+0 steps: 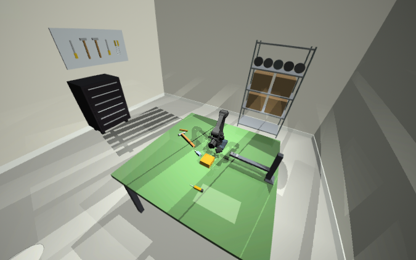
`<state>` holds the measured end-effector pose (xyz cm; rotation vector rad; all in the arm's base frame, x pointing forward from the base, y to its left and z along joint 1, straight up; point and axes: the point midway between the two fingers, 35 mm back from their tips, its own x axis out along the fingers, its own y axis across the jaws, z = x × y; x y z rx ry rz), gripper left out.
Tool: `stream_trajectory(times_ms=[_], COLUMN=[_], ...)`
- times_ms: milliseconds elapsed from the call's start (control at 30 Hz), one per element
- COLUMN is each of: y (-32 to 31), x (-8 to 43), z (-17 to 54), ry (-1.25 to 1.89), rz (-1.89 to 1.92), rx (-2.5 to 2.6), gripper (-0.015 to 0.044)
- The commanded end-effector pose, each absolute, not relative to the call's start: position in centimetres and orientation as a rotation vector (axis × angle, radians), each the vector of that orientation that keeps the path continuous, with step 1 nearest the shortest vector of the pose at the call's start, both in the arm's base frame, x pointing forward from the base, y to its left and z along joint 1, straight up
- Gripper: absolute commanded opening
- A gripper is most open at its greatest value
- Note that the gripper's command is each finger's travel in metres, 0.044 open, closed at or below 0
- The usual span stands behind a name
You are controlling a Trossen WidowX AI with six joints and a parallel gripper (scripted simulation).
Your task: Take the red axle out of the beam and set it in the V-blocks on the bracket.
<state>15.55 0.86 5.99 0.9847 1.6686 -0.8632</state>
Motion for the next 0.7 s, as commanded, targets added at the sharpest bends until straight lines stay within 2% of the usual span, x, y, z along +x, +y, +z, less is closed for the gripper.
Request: stream_trajectory(times_ms=[0, 33, 667], y=[0.9, 0.9, 0.9], x=[15.5, 15.5, 15.5], z=[6.2, 6.6, 10.5], ry=[1.669, 1.669, 1.668], rz=[-0.863, -0.863, -0.863], rx=[0.985, 0.985, 0.985], gripper=[0.0426, 0.044, 0.044])
